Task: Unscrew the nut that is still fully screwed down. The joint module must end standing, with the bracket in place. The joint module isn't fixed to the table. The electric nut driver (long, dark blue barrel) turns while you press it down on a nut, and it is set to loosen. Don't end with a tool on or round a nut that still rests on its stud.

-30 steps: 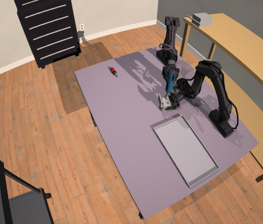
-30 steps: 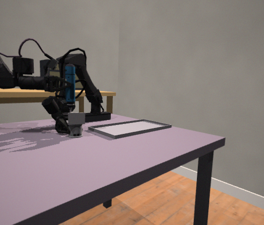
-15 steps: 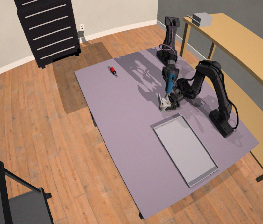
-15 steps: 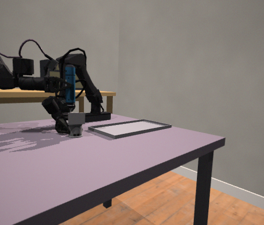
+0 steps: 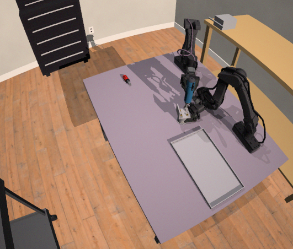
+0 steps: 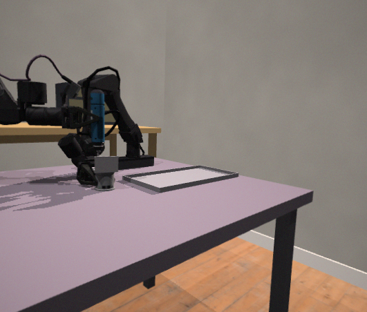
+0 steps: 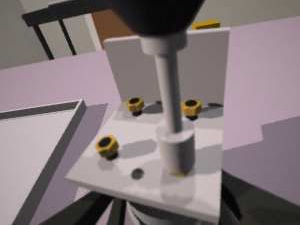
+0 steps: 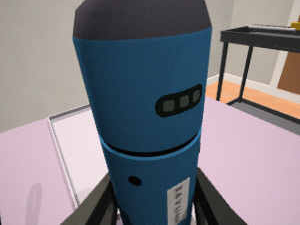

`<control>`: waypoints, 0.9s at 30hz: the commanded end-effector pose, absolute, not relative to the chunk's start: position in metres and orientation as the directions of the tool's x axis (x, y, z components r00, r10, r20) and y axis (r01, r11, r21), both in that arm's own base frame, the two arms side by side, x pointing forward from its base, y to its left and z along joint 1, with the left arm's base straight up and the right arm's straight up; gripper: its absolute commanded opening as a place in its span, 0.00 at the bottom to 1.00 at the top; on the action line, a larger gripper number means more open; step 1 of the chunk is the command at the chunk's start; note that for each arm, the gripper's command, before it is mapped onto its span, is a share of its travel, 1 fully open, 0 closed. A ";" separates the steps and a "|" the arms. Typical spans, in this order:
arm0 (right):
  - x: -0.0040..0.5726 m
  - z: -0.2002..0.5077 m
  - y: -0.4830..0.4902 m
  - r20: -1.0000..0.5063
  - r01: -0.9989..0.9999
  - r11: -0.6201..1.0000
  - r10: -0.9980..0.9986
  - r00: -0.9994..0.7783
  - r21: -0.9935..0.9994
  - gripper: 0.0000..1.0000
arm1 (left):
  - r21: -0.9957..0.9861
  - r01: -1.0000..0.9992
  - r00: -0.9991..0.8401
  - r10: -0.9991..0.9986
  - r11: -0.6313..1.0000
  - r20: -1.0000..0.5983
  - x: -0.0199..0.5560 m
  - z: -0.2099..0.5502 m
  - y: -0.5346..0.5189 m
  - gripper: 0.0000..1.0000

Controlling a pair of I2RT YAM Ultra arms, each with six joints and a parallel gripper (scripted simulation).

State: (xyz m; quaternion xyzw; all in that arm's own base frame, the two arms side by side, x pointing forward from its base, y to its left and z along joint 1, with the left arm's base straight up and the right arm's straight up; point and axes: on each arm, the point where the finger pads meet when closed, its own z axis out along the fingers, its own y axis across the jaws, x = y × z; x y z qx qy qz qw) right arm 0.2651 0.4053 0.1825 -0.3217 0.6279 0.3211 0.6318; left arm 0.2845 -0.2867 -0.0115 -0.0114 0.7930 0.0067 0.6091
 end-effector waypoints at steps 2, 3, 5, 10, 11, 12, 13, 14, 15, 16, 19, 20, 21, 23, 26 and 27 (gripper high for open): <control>0.266 0.224 0.404 -0.988 -0.810 0.586 0.129 0.079 0.011 0.42 | -0.002 -0.028 -0.254 -0.009 1.000 -0.967 0.285 -0.009 -0.287 0.59; 0.266 0.227 0.404 -0.987 -0.810 0.586 0.134 0.083 0.012 0.42 | -0.002 -0.028 -0.254 -0.009 1.000 -0.967 0.285 -0.009 -0.287 0.59; 0.266 0.228 0.404 -0.987 -0.810 0.586 0.135 0.083 0.012 0.42 | -0.002 -0.028 -0.254 -0.009 1.000 -0.967 0.285 -0.009 -0.287 0.59; 0.266 0.218 0.403 -0.991 -0.810 0.586 0.117 0.072 0.010 0.42 | -0.002 -0.028 -0.254 -0.009 1.000 -0.967 0.285 -0.009 -0.287 0.59; 0.266 0.214 0.403 -0.991 -0.810 0.586 0.111 0.068 0.010 0.42 | -0.002 -0.028 -0.254 -0.009 1.000 -0.967 0.285 -0.009 -0.287 0.59; 0.266 0.214 0.404 -0.991 -0.810 0.586 0.112 0.069 0.010 0.42 | -0.002 -0.028 -0.254 -0.009 1.000 -0.967 0.285 -0.009 -0.287 0.59; 0.267 0.217 0.405 -0.990 -0.810 0.586 0.118 0.073 0.010 0.42 | -0.002 -0.028 -0.254 -0.009 1.000 -0.967 0.285 -0.009 -0.287 0.59; 0.267 0.219 0.405 -0.990 -0.810 0.586 0.123 0.076 0.011 0.42 | -0.002 -0.028 -0.254 -0.009 1.000 -0.967 0.285 -0.009 -0.287 0.59; 0.266 0.222 0.404 -0.989 -0.810 0.586 0.128 0.079 0.011 0.42 | -0.002 -0.028 -0.254 -0.009 1.000 -0.967 0.285 -0.009 -0.287 0.59; 0.266 0.221 0.403 -0.989 -0.810 0.586 0.125 0.077 0.011 0.42 | -0.002 -0.028 -0.254 -0.009 1.000 -0.967 0.285 -0.009 -0.287 0.59; 0.266 0.211 0.403 -0.992 -0.810 0.586 0.108 0.066 0.010 0.42 | -0.002 -0.028 -0.254 -0.009 1.000 -0.967 0.285 -0.009 -0.287 0.59; 0.266 0.217 0.403 -0.990 -0.810 0.586 0.119 0.073 0.010 0.42 | -0.002 -0.028 -0.254 -0.009 1.000 -0.967 0.285 -0.009 -0.287 0.59; 0.266 0.222 0.404 -0.988 -0.810 0.586 0.129 0.080 0.011 0.42 | -0.002 -0.028 -0.254 -0.009 1.000 -0.967 0.285 -0.009 -0.287 0.59; 0.266 0.223 0.404 -0.988 -0.810 0.586 0.132 0.081 0.011 0.42 | -0.002 -0.028 -0.254 -0.009 1.000 -0.967 0.285 -0.009 -0.287 0.59; 0.266 0.216 0.403 -0.990 -0.810 0.586 0.119 0.074 0.010 0.42 | -0.002 -0.028 -0.254 -0.009 1.000 -0.967 0.285 -0.009 -0.287 0.59; 0.266 0.213 0.403 -0.991 -0.810 0.586 0.113 0.070 0.010 0.42 | -0.002 -0.028 -0.254 -0.009 1.000 -0.967 0.285 -0.009 -0.287 0.59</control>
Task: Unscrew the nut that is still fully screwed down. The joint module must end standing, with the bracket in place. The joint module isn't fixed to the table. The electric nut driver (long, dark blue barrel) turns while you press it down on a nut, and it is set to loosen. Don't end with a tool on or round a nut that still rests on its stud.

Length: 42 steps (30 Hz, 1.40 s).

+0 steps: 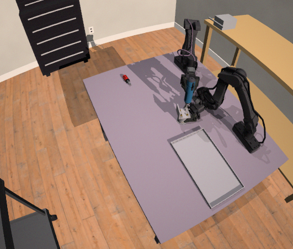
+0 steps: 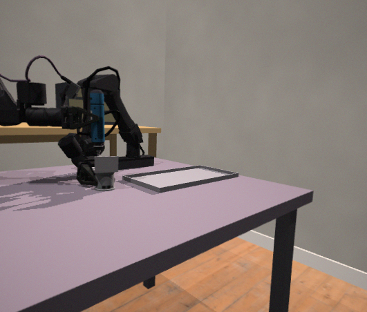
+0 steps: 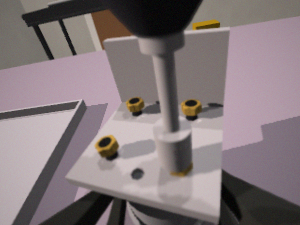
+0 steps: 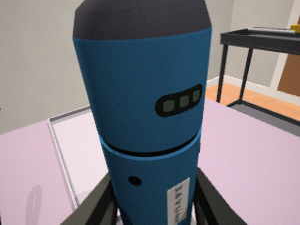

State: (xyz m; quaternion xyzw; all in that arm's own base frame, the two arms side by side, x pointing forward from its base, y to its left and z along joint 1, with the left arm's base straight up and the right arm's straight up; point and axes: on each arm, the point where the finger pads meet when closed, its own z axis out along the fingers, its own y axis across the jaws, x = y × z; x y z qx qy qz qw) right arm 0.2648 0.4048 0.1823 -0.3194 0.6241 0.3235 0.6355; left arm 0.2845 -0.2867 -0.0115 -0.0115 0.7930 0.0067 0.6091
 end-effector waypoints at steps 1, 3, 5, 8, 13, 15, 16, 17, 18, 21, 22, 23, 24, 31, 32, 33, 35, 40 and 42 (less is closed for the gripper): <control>0.266 0.210 0.403 -0.992 -0.810 0.586 0.107 0.066 0.009 0.42 | -0.002 -0.028 -0.254 -0.009 1.000 -0.967 0.285 -0.009 -0.287 0.59; 0.264 0.211 0.401 -0.992 -0.810 0.586 0.110 0.068 0.010 0.42 | -0.002 -0.028 -0.254 -0.009 1.000 -0.967 0.285 -0.009 -0.287 0.59; 0.266 0.222 0.404 -0.988 -0.810 0.586 0.132 0.082 0.011 0.42 | -0.002 -0.028 -0.254 -0.009 1.000 -0.967 0.285 -0.009 -0.287 0.59; 0.266 0.212 0.404 -0.991 -0.810 0.586 0.116 0.071 0.010 0.42 | -0.002 -0.028 -0.254 -0.009 1.000 -0.967 0.285 -0.009 -0.287 0.59; 0.265 0.218 0.402 -0.989 -0.810 0.586 0.126 0.078 0.011 0.42 | -0.002 -0.028 -0.254 -0.009 1.000 -0.967 0.285 -0.009 -0.287 0.59; 0.265 0.215 0.401 -0.990 -0.810 0.586 0.119 0.074 0.010 0.42 | -0.002 -0.028 -0.254 -0.009 1.000 -0.967 0.285 -0.009 -0.287 0.59; 0.264 0.211 0.401 -0.991 -0.810 0.586 0.113 0.070 0.010 0.42 | -0.002 -0.028 -0.254 -0.009 1.000 -0.967 0.285 -0.009 -0.287 0.59; 0.264 0.208 0.400 -0.992 -0.810 0.586 0.106 0.066 0.009 0.42 | -0.002 -0.028 -0.254 -0.009 1.000 -0.967 0.285 -0.009 -0.287 0.59; 0.265 0.209 0.401 -0.992 -0.810 0.586 0.109 0.067 0.010 0.42 | -0.002 -0.028 -0.254 -0.009 1.000 -0.967 0.285 -0.009 -0.287 0.59; 0.265 0.213 0.402 -0.990 -0.810 0.586 0.120 0.074 0.010 0.42 | -0.002 -0.028 -0.254 -0.009 1.000 -0.967 0.285 -0.009 -0.287 0.59; 0.265 0.213 0.401 -0.990 -0.810 0.586 0.119 0.073 0.010 0.42 | -0.002 -0.028 -0.254 -0.009 1.000 -0.967 0.285 -0.009 -0.287 0.59; 0.264 0.210 0.401 -0.991 -0.810 0.586 0.113 0.070 0.010 0.42 | -0.002 -0.028 -0.254 -0.009 1.000 -0.967 0.285 -0.009 -0.287 0.59; 0.264 0.206 0.400 -0.992 -0.810 0.586 0.107 0.066 0.009 0.42 | -0.002 -0.028 -0.254 -0.009 1.000 -0.967 0.285 -0.009 -0.287 0.59; 0.265 0.218 0.402 -0.988 -0.810 0.586 0.131 0.081 0.011 0.42 | -0.002 -0.028 -0.254 -0.009 1.000 -0.967 0.285 -0.009 -0.287 0.59; 0.265 0.215 0.401 -0.989 -0.810 0.586 0.126 0.078 0.011 0.42 | -0.002 -0.028 -0.254 -0.009 1.000 -0.967 0.285 -0.009 -0.287 0.59; 0.264 0.213 0.401 -0.990 -0.810 0.586 0.122 0.075 0.011 0.42 | -0.002 -0.028 -0.254 -0.009 1.000 -0.967 0.285 -0.009 -0.287 0.59; 0.264 0.209 0.399 -0.991 -0.810 0.586 0.114 0.070 0.010 0.42 | -0.002 -0.028 -0.254 -0.009 1.000 -0.967 0.285 -0.009 -0.287 0.59; 0.264 0.212 0.401 -0.990 -0.810 0.586 0.121 0.075 0.010 0.42 | -0.002 -0.028 -0.254 -0.009 1.000 -0.967 0.285 -0.009 -0.287 0.59; 0.264 0.212 0.401 -0.990 -0.810 0.586 0.121 0.075 0.010 0.42 | -0.002 -0.028 -0.254 -0.009 1.000 -0.967 0.285 -0.009 -0.287 0.59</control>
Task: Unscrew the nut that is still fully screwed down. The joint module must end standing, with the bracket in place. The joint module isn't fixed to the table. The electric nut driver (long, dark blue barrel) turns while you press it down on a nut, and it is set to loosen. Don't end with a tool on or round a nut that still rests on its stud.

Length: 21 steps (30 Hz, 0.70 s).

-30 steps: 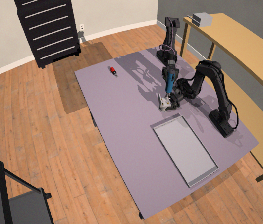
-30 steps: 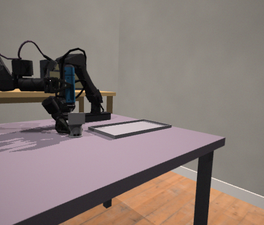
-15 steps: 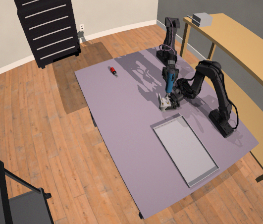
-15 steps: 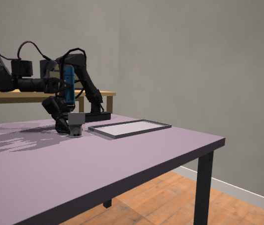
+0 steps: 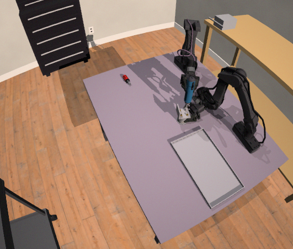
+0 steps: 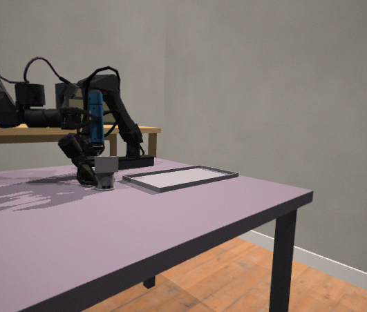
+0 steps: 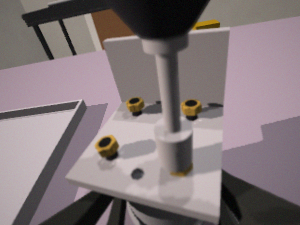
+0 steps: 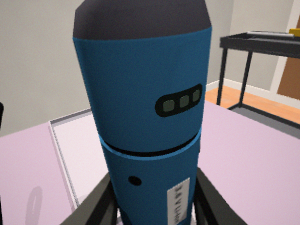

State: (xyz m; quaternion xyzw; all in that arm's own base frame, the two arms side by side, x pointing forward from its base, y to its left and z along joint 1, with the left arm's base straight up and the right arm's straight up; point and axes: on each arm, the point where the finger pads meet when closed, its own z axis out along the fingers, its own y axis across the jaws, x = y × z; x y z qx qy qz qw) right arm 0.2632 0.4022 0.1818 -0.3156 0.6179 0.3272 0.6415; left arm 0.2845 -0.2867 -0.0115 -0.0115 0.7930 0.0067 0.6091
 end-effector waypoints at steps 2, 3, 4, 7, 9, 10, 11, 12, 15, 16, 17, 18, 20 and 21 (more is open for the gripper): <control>0.264 0.212 0.401 -0.990 -0.810 0.586 0.121 0.075 0.010 0.42 | -0.002 -0.028 -0.254 -0.009 1.000 -0.967 0.285 -0.009 -0.287 0.59; 0.264 0.212 0.401 -0.990 -0.810 0.586 0.121 0.075 0.010 0.42 | -0.002 -0.028 -0.254 -0.009 1.000 -0.967 0.285 -0.009 -0.287 0.59; 0.264 0.212 0.401 -0.990 -0.810 0.586 0.121 0.075 0.010 0.42 | -0.002 -0.028 -0.254 -0.009 1.000 -0.967 0.285 -0.009 -0.287 0.59; 0.264 0.210 0.400 -0.990 -0.810 0.586 0.117 0.072 0.010 0.42 | -0.002 -0.028 -0.254 -0.009 1.000 -0.967 0.285 -0.009 -0.287 0.59; 0.263 0.205 0.399 -0.992 -0.810 0.586 0.108 0.067 0.009 0.42 | -0.002 -0.028 -0.254 -0.009 1.000 -0.967 0.285 -0.009 -0.287 0.59; 0.263 0.203 0.398 -0.992 -0.810 0.586 0.104 0.064 0.009 0.42 | -0.002 -0.028 -0.254 -0.009 1.000 -0.967 0.285 -0.009 -0.287 0.59; 0.263 0.205 0.399 -0.992 -0.810 0.586 0.109 0.067 0.009 0.42 | -0.002 -0.028 -0.254 -0.009 1.000 -0.967 0.285 -0.009 -0.287 0.59; 0.265 0.210 0.401 -0.990 -0.810 0.586 0.119 0.074 0.010 0.42 | -0.002 -0.028 -0.254 -0.009 1.000 -0.967 0.285 -0.009 -0.287 0.59; 0.264 0.207 0.400 -0.991 -0.810 0.586 0.114 0.070 0.010 0.42 | -0.002 -0.028 -0.254 -0.009 1.000 -0.967 0.285 -0.009 -0.287 0.59; 0.264 0.207 0.400 -0.991 -0.810 0.586 0.114 0.070 0.010 0.42 | -0.002 -0.028 -0.254 -0.009 1.000 -0.967 0.285 -0.009 -0.287 0.59; 0.264 0.207 0.400 -0.991 -0.810 0.586 0.114 0.070 0.010 0.42 | -0.002 -0.028 -0.254 -0.009 1.000 -0.967 0.285 -0.009 -0.287 0.59; 0.264 0.207 0.400 -0.991 -0.810 0.586 0.114 0.070 0.010 0.42 | -0.002 -0.028 -0.254 -0.009 1.000 -0.967 0.285 -0.009 -0.287 0.59; 0.264 0.207 0.400 -0.991 -0.810 0.586 0.114 0.070 0.010 0.42 | -0.002 -0.028 -0.254 -0.009 1.000 -0.967 0.285 -0.009 -0.287 0.59; 0.264 0.207 0.400 -0.991 -0.810 0.586 0.114 0.070 0.010 0.42 | -0.002 -0.028 -0.254 -0.009 1.000 -0.967 0.285 -0.009 -0.287 0.59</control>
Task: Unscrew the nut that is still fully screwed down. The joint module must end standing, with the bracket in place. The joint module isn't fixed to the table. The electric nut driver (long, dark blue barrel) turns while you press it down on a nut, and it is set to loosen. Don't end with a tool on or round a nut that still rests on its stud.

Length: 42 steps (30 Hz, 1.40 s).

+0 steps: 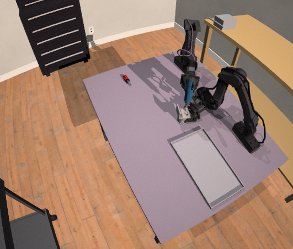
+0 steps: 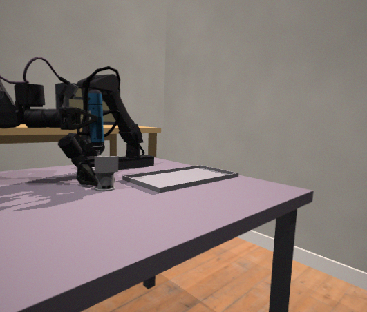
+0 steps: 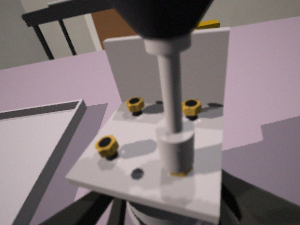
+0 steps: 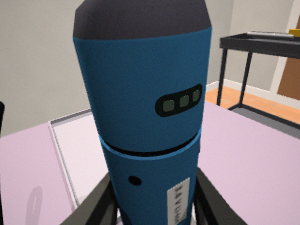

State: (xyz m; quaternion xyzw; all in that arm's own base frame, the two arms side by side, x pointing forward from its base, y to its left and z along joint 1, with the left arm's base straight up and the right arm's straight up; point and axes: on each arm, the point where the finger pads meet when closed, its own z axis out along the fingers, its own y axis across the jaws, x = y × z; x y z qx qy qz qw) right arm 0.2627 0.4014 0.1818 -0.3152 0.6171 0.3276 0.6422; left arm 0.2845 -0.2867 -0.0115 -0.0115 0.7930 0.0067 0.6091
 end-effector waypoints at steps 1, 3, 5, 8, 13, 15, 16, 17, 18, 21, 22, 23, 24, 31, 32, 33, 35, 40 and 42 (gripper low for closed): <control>0.264 0.207 0.400 -0.991 -0.810 0.586 0.114 0.070 0.010 0.42 | -0.002 -0.028 -0.254 -0.009 1.000 -0.967 0.285 -0.009 -0.287 0.59; 0.264 0.205 0.400 -0.992 -0.810 0.586 0.109 0.067 0.009 0.42 | -0.002 -0.028 -0.254 -0.009 1.000 -0.967 0.285 -0.009 -0.287 0.59; 0.263 0.200 0.399 -0.993 -0.810 0.586 0.100 0.062 0.009 0.42 | -0.002 -0.028 -0.254 -0.009 1.000 -0.967 0.285 -0.009 -0.287 0.59; 0.263 0.209 0.399 -0.990 -0.810 0.586 0.120 0.074 0.010 0.42 | -0.002 -0.028 -0.254 -0.009 1.000 -0.967 0.285 -0.009 -0.287 0.59; 0.264 0.213 0.400 -0.989 -0.810 0.586 0.128 0.080 0.011 0.42 | -0.002 -0.028 -0.254 -0.009 1.000 -0.967 0.285 -0.009 -0.287 0.59; 0.264 0.213 0.400 -0.989 -0.810 0.586 0.128 0.080 0.011 0.42 | -0.002 -0.028 -0.254 -0.009 1.000 -0.967 0.285 -0.009 -0.287 0.59; 0.264 0.213 0.400 -0.989 -0.810 0.586 0.128 0.080 0.011 0.42 | -0.002 -0.028 -0.254 -0.009 1.000 -0.967 0.285 -0.009 -0.287 0.59; 0.264 0.213 0.400 -0.989 -0.810 0.586 0.128 0.080 0.011 0.42 | -0.002 -0.028 -0.254 -0.009 1.000 -0.967 0.285 -0.009 -0.287 0.59; 0.264 0.213 0.400 -0.989 -0.810 0.586 0.128 0.080 0.011 0.42 | -0.002 -0.028 -0.254 -0.009 1.000 -0.967 0.285 -0.009 -0.287 0.59; 0.264 0.209 0.399 -0.990 -0.810 0.586 0.119 0.074 0.010 0.42 | -0.002 -0.028 -0.254 -0.009 1.000 -0.967 0.285 -0.009 -0.287 0.59; 0.263 0.206 0.399 -0.991 -0.810 0.586 0.115 0.071 0.010 0.42 | -0.002 -0.028 -0.254 -0.009 1.000 -0.967 0.285 -0.009 -0.287 0.59; 0.263 0.204 0.398 -0.992 -0.810 0.586 0.110 0.068 0.009 0.42 | -0.002 -0.028 -0.254 -0.009 1.000 -0.967 0.285 -0.009 -0.287 0.59; 0.263 0.202 0.398 -0.992 -0.810 0.587 0.106 0.065 0.009 0.42 | -0.002 -0.028 -0.254 -0.009 1.000 -0.967 0.285 -0.009 -0.287 0.59; 0.264 0.212 0.399 -0.989 -0.810 0.586 0.128 0.079 0.011 0.42 | -0.002 -0.028 -0.254 -0.009 1.000 -0.967 0.285 -0.009 -0.287 0.59; 0.264 0.212 0.399 -0.989 -0.810 0.586 0.128 0.079 0.011 0.42 | -0.002 -0.028 -0.254 -0.009 1.000 -0.967 0.285 -0.009 -0.287 0.59; 0.264 0.212 0.399 -0.989 -0.810 0.586 0.128 0.079 0.011 0.42 | -0.002 -0.028 -0.254 -0.009 1.000 -0.967 0.285 -0.009 -0.287 0.59; 0.264 0.212 0.399 -0.989 -0.810 0.586 0.128 0.079 0.011 0.42 | -0.002 -0.028 -0.254 -0.009 1.000 -0.967 0.285 -0.009 -0.287 0.59; 0.265 0.203 0.401 -0.991 -0.810 0.587 0.112 0.069 0.010 0.42 | -0.002 -0.028 -0.254 -0.009 1.000 -0.967 0.285 -0.009 -0.287 0.59; 0.264 0.211 0.399 -0.989 -0.810 0.586 0.127 0.079 0.011 0.42 | -0.002 -0.028 -0.254 -0.009 1.000 -0.967 0.285 -0.009 -0.287 0.59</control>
